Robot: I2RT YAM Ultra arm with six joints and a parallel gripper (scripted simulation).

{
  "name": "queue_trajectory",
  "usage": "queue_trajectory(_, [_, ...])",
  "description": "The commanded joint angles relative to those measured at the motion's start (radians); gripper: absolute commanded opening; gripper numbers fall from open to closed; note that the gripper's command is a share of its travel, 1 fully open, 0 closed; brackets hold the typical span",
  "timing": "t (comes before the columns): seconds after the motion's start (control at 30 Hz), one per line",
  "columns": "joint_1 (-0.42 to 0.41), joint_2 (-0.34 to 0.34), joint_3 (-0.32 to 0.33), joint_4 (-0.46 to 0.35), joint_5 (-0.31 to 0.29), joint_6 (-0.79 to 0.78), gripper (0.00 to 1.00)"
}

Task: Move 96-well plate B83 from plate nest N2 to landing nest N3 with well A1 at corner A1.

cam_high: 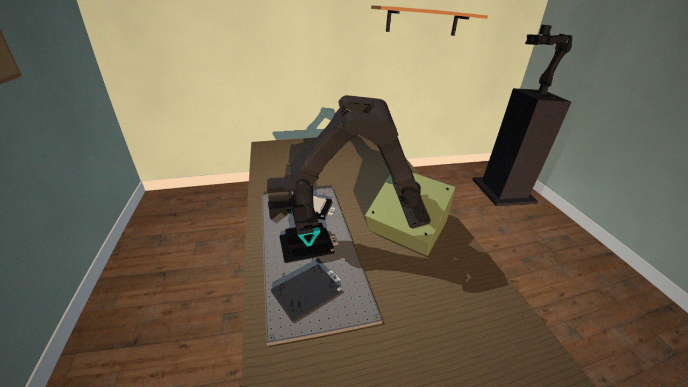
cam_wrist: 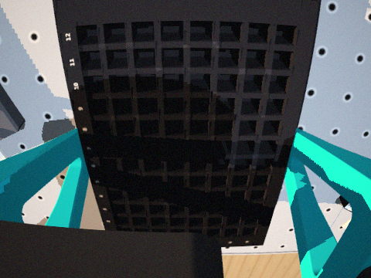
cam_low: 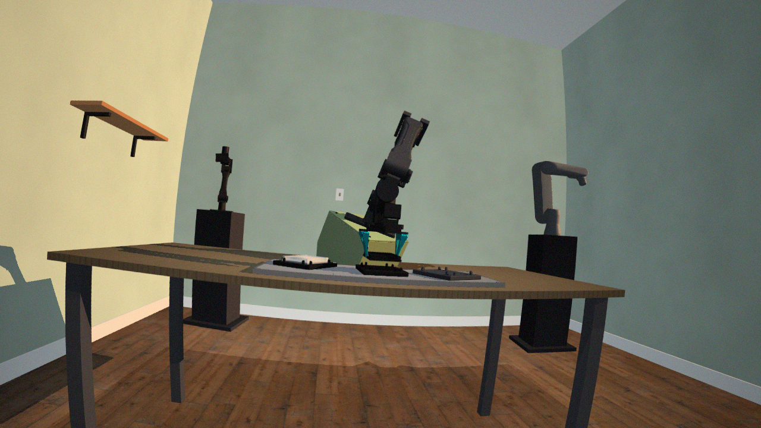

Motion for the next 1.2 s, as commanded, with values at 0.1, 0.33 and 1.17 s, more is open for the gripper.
queue_trajectory(0.1, [0.005,0.013,-0.002,0.049,0.003,0.012,0.0])
queue_trajectory(0.33, [0.011,0.031,-0.008,0.075,0.005,0.019,0.0])
queue_trajectory(1.17, [0.013,0.029,-0.019,0.085,0.005,0.021,0.0])
